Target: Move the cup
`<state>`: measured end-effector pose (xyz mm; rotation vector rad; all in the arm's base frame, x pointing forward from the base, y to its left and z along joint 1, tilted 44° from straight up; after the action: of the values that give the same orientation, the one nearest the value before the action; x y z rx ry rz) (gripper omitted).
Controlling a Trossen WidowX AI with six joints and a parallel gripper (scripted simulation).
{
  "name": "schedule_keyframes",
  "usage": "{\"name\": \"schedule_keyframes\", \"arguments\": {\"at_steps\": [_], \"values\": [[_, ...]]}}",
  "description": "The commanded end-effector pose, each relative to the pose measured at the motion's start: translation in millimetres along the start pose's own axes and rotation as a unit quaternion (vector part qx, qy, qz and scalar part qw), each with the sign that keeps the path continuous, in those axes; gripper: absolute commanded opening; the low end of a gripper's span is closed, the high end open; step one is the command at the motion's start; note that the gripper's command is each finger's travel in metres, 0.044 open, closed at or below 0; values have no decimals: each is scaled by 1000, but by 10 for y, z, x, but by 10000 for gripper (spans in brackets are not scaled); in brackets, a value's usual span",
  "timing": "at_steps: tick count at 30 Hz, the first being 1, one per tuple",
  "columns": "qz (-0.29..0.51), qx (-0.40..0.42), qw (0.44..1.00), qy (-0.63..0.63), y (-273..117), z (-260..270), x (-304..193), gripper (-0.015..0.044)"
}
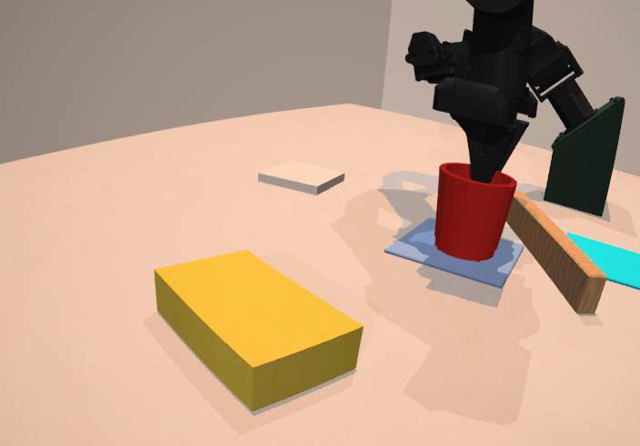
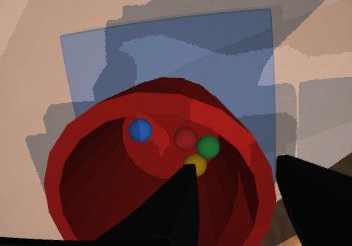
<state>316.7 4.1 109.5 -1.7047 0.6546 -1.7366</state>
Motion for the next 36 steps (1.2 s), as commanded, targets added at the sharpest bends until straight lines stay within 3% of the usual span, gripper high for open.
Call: {"name": "schedule_keyframes", "arguments": {"at_steps": [1,14,18,25,36], "values": [[-3,-5,1000,-5,87,-27,-11,148],[-3,-5,1000,-5,174,-37,-6,148],[-2,-3,1000,-1,155,-21,3,43],[-2,-3,1000,-1,155,-21,3,0],[-1,-4,1000,-3,-78,-7,-12,0]]}}
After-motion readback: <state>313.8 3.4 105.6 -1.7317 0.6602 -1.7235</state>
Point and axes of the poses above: the point midway between the two fingers, 35 mm back from their tips, its own y axis out along the fingers, its own z axis across the jaws, x = y × z, the point moved 9 cm from there along -y, back along the fingers
